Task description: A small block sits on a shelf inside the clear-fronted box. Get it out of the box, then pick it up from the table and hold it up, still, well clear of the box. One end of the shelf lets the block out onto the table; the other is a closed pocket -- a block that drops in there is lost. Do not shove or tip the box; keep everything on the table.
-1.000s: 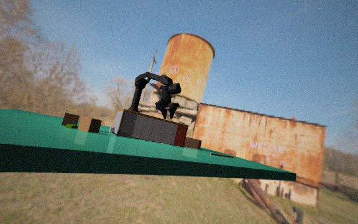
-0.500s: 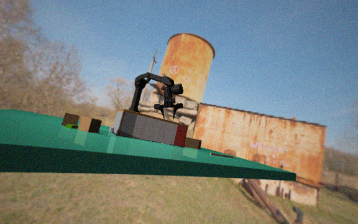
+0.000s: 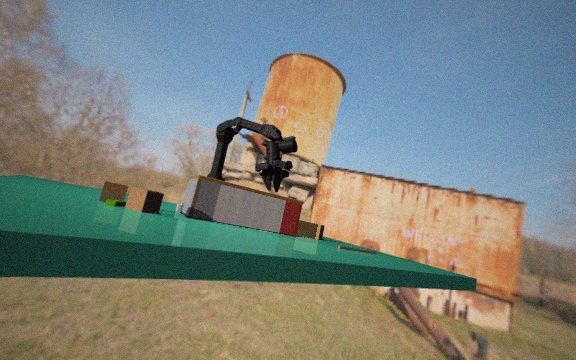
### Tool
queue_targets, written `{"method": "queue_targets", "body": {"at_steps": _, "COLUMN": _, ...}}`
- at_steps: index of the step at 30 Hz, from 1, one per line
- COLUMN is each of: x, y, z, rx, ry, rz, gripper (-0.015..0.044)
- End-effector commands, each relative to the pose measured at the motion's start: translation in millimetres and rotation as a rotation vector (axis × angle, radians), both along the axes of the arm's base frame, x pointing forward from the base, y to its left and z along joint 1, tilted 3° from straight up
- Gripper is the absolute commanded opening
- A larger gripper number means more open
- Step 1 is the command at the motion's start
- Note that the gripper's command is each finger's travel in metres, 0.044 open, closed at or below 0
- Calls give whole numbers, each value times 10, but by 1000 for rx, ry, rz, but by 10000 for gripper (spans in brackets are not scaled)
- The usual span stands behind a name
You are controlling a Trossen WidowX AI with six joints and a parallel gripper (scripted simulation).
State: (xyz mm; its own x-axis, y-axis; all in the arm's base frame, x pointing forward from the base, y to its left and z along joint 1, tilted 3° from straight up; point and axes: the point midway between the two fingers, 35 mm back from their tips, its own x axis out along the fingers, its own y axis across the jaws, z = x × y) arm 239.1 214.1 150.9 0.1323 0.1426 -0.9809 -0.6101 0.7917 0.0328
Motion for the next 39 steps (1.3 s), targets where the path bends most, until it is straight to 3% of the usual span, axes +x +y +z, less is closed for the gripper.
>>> {"method": "queue_targets", "body": {"at_steps": 1, "x": -91, "y": 48, "z": 8, "rx": -232, "ry": -192, "rz": 895, "gripper": 285}}
{"method": "queue_targets", "body": {"at_steps": 26, "x": -246, "y": 161, "z": 79, "rx": -721, "ry": -295, "rz": 2451, "gripper": 285}}
{"method": "queue_targets", "body": {"at_steps": 39, "x": -249, "y": 164, "z": 81, "rx": -736, "ry": -292, "rz": 2499, "gripper": 285}}
